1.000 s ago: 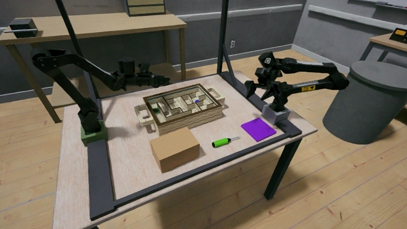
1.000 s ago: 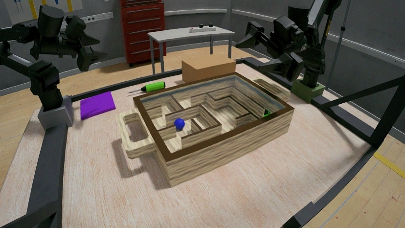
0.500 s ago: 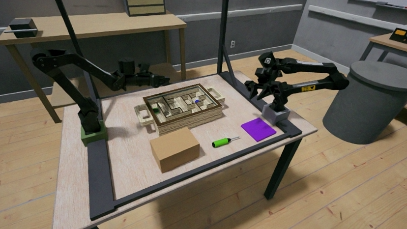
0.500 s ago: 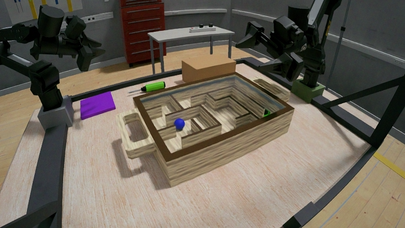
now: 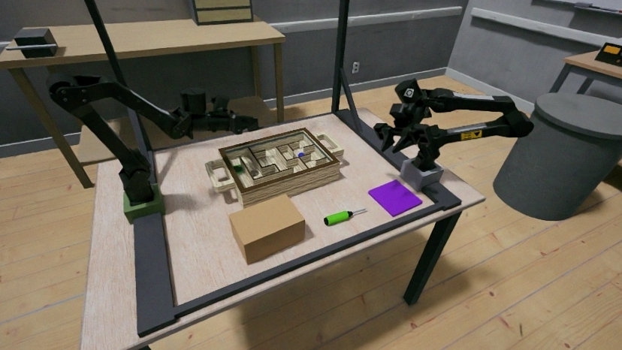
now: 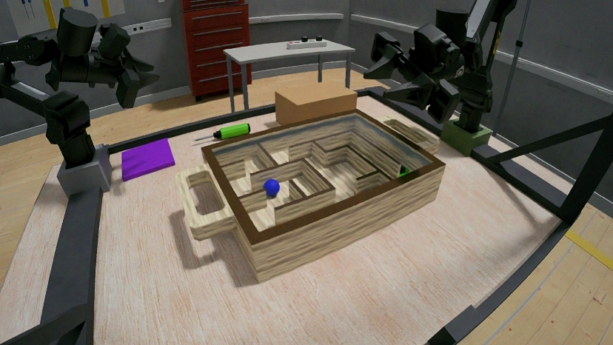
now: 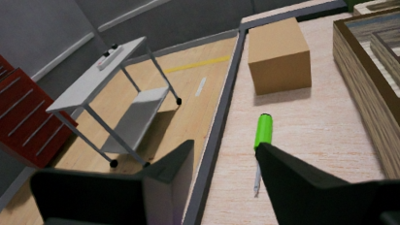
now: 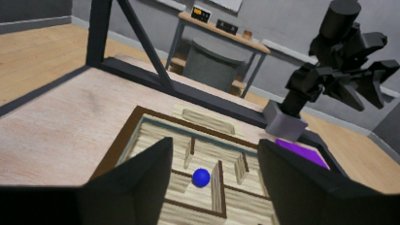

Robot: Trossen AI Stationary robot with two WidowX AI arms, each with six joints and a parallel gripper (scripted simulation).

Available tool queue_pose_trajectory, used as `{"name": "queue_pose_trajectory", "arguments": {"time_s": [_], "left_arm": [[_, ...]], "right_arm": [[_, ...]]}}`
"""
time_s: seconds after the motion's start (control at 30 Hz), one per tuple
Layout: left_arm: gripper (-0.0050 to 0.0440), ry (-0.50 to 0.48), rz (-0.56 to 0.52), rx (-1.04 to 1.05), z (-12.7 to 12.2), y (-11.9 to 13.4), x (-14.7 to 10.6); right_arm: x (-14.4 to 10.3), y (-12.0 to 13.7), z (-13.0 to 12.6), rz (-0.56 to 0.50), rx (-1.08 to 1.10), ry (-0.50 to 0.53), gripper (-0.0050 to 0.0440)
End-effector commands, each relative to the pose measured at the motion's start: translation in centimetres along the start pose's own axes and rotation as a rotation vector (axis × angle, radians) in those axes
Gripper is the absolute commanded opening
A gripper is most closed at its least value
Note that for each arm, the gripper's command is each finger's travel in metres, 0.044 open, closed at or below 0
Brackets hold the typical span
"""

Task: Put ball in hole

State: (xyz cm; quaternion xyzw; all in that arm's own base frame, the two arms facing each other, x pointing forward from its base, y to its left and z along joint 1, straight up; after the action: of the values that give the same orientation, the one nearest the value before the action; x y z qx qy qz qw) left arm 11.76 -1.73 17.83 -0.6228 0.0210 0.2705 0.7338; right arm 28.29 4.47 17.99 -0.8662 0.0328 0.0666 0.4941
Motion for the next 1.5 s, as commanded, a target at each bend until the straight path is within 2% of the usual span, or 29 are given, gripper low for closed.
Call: {"name": "queue_pose_trajectory", "arguments": {"time_s": [0.0, 0.3, 0.4, 0.67, 0.87, 1.03, 1.23, 1.37, 1.47], "left_arm": [[0.0185, 0.002, -0.005, -0.007, 0.0, -0.3, -0.1], [0.0185, 0.002, -0.005, -0.007, 0.0, -0.3, -0.1], [0.0185, 0.031, 0.008, -0.052, -0.3, -1.1, -0.3], [0.0185, 0.134, 0.115, -0.249, -2.1, -2.7, -0.3], [0.0185, 0.153, 0.156, -0.312, -2.7, -3.0, -0.2], [0.0185, 0.21, 0.282, -0.473, -4.7, -4.1, -0.2], [0.0185, 0.226, 0.435, -0.641, -6.9, -4.8, 0.1], [0.0185, 0.22, 0.449, -0.662, -6.9, -4.8, 0.2], [0.0185, 0.222, 0.519, -0.722, -8.2, -5.2, 0.3]], "right_arm": [[0.0, -0.5, -0.3, -0.017, 0.004, 0.009, 0.0185], [0.0, -0.5, -0.3, -0.017, 0.004, 0.009, 0.0185], [0.4, -0.8, -0.5, 0.0, 0.047, -0.001, 0.0185], [1.2, 0.0, -0.3, 0.162, 0.243, -0.057, 0.0185], [1.3, 0.4, -0.2, 0.217, 0.303, -0.068, 0.0185], [1.5, 0.8, -0.2, 0.359, 0.469, -0.076, 0.0185], [1.3, 1.2, -0.4, 0.516, 0.641, -0.059, 0.0185], [1.2, 1.5, -0.3, 0.541, 0.654, -0.057, 0.0185], [1.1, 1.3, -0.6, 0.591, 0.724, -0.035, 0.0185]]}}
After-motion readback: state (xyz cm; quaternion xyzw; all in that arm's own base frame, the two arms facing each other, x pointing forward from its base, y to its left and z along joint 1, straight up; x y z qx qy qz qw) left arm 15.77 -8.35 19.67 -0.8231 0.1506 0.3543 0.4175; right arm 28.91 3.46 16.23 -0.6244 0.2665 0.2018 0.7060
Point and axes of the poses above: on each arm, the point midway between the two fingers, 35 mm back from their tips, its own x axis out along the fingers, its own z axis across the jaws, y = z × x, the point moved 8 cm from there along -x, back along the fingers, and after that the axes turned 11 degrees about -x, right-handed, at the moved point
